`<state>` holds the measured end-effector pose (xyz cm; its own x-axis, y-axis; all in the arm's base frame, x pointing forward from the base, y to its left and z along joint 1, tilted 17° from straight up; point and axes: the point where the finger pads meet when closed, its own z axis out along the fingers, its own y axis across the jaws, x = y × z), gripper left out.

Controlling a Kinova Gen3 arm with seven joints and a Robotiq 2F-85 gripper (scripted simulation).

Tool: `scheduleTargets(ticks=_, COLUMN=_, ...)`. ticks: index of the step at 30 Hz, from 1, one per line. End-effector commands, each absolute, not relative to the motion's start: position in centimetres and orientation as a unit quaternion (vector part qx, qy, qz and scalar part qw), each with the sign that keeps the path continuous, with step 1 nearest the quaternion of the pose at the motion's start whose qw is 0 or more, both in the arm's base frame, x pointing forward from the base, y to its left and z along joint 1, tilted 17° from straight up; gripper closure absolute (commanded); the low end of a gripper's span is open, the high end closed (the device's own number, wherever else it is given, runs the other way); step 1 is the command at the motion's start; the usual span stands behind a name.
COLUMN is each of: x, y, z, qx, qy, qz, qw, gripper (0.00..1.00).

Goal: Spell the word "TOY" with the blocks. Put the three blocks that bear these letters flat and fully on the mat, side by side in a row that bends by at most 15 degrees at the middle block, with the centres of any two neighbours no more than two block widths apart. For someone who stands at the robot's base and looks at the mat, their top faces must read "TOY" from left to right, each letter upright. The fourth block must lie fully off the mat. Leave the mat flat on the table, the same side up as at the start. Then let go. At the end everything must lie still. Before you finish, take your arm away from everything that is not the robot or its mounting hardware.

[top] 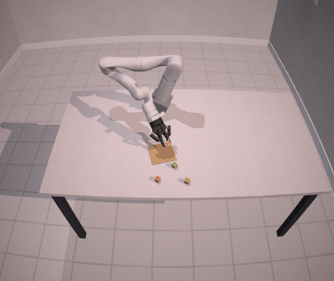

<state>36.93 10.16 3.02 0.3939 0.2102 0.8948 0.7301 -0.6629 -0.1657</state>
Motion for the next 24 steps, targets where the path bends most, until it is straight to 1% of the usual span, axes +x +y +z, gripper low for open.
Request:
scheduleTargets(ticks=1, x=37.15, y=9.39, z=2.82, qx=-0.781, qy=-0.275, qz=-0.480, qw=0.290, gripper=0.79)
scheduleTargets(ticks=9, x=37.20, y=9.32, z=2.88, qx=-0.765, qy=-0.264, qz=-0.506, qw=0.297, gripper=0.79)
scheduleTargets(ticks=24, x=37.23, y=9.51, z=2.19, qx=-0.764, qy=-0.264, qz=-0.508, qw=0.298, gripper=0.79)
